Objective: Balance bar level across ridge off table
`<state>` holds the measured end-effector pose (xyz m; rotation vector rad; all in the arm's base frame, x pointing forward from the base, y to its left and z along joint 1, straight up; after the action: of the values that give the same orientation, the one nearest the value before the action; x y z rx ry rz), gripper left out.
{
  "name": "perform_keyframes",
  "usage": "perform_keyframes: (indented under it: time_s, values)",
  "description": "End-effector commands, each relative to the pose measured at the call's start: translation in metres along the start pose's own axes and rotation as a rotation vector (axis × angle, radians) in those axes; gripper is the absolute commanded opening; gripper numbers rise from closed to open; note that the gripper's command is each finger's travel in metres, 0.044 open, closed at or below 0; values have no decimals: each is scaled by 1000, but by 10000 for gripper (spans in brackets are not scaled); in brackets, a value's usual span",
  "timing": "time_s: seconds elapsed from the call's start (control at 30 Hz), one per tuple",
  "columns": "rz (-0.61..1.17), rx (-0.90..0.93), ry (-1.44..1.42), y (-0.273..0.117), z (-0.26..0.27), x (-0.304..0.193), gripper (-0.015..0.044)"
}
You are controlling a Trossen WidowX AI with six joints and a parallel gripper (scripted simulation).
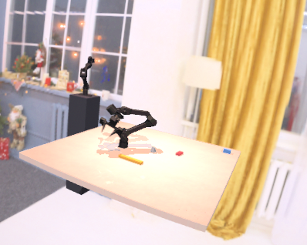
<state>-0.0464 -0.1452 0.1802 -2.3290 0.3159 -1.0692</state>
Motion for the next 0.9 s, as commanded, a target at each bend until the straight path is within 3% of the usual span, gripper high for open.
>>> perform_keyframes:
  time_s: [0.0, 0.87]
  values:
    - [1, 31, -8, 0, -2, 6, 315]
    - [24, 351, -107, 21, 8, 45, 315]
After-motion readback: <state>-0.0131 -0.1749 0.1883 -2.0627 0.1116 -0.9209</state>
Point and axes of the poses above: the point midway between the two fingers, 35 mm back from their tips, its own y axis out along the fingers, its own z axis across the jaws, x = y × z, the point moved 3 cm from there along -y, back along the fingers, and after that the axes turned 15 degrees about -y, right-handed, at the moved point
